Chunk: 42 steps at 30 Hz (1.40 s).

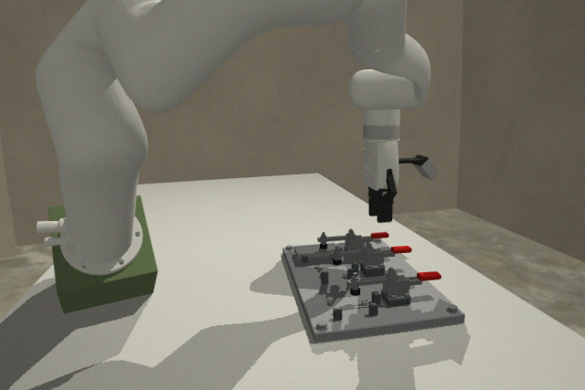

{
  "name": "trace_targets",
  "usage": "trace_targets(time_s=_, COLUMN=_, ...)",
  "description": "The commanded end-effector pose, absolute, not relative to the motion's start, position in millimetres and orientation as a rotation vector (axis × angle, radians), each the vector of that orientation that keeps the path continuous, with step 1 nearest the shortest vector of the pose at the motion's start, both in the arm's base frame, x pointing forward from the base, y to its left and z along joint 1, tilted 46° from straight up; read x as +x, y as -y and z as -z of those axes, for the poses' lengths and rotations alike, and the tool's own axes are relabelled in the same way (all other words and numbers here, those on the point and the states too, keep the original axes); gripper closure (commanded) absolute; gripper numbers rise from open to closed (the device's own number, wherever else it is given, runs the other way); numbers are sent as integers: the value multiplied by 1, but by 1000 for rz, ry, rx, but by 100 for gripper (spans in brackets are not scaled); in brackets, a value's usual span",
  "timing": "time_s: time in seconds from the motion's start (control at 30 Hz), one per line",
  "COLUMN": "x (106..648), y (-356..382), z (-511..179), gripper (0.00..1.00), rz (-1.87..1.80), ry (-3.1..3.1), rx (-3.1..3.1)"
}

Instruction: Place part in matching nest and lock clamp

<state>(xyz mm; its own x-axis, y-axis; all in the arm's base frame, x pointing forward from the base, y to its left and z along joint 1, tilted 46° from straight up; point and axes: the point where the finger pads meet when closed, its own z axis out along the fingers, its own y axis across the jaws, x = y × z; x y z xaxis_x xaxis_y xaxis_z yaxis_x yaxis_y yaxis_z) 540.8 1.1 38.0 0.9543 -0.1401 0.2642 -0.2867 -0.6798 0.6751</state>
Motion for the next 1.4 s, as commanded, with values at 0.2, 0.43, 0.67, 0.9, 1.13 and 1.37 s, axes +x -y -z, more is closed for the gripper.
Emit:
trace_targets(time_s=0.2, x=542, y=-3, z=-40, gripper=53, rz=-249, ry=298, rx=2326)
trace_targets(time_s=0.43, x=542, y=-3, z=-40, gripper=100, rz=-249, ry=298, rx=2326)
trace_targets(time_s=0.67, x=542, y=-3, z=-40, gripper=100, rz=-249, ry=298, rx=2326)
trace_targets(time_s=0.9, x=542, y=-3, z=-40, gripper=100, rz=-249, ry=298, rx=2326)
trace_targets(time_s=1.13, x=542, y=-3, z=-40, gripper=100, rz=-249, ry=298, rx=2326)
trace_targets(time_s=1.37, x=542, y=-3, z=-40, gripper=100, rz=-249, ry=298, rx=2326)
